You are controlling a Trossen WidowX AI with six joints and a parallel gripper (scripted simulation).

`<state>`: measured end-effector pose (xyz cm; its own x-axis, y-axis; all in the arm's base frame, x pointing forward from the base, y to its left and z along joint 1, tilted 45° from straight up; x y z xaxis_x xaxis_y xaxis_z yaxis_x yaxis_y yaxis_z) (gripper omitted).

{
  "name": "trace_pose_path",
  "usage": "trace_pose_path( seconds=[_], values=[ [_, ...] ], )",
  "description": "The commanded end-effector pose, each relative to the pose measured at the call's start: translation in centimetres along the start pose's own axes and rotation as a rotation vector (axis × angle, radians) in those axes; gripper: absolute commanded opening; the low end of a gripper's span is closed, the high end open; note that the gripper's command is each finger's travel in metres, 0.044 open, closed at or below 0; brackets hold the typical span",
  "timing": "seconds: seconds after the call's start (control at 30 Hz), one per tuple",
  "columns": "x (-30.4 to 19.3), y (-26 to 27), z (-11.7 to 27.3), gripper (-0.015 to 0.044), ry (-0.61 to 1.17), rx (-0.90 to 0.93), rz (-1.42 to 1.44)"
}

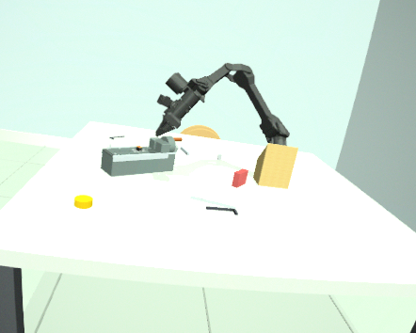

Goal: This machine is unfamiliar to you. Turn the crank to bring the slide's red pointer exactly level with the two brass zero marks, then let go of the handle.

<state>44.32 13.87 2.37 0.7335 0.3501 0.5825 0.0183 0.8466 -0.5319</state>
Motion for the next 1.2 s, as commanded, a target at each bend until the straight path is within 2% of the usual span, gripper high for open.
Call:
trace_pose_path(
  seconds=[0.0, 0.07, 0.1, 0.67, 1.17],
  values=[
    [0.00, -0.02, 0.00, 0.0394, 0.000, -0.001, 0.000],
    [0.00, -0.02, 0.00, 0.0440, 0.000, -0.001, 0.000],
    [0.00, -0.02, 0.00, 0.0440, 0.000, -0.001, 0.000],
    [0.00, -0.02, 0.00, 0.0000, 0.000, -0.001, 0.000],
    [0.00, 0.00, 0.00, 0.0000, 0.000, 0.000, 0.000]
  ],
)
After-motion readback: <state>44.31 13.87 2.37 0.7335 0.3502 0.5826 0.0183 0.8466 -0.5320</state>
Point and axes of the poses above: the point midway between the two fingers, 35 mm back from their tips, its own z axis back along the fingers, its own y axis across the jaws, x = y × z, the point moved 1 cm from there along z, back along the fingers, and after that the axes turned 12 degrees about -z, right-handed, at the moved point
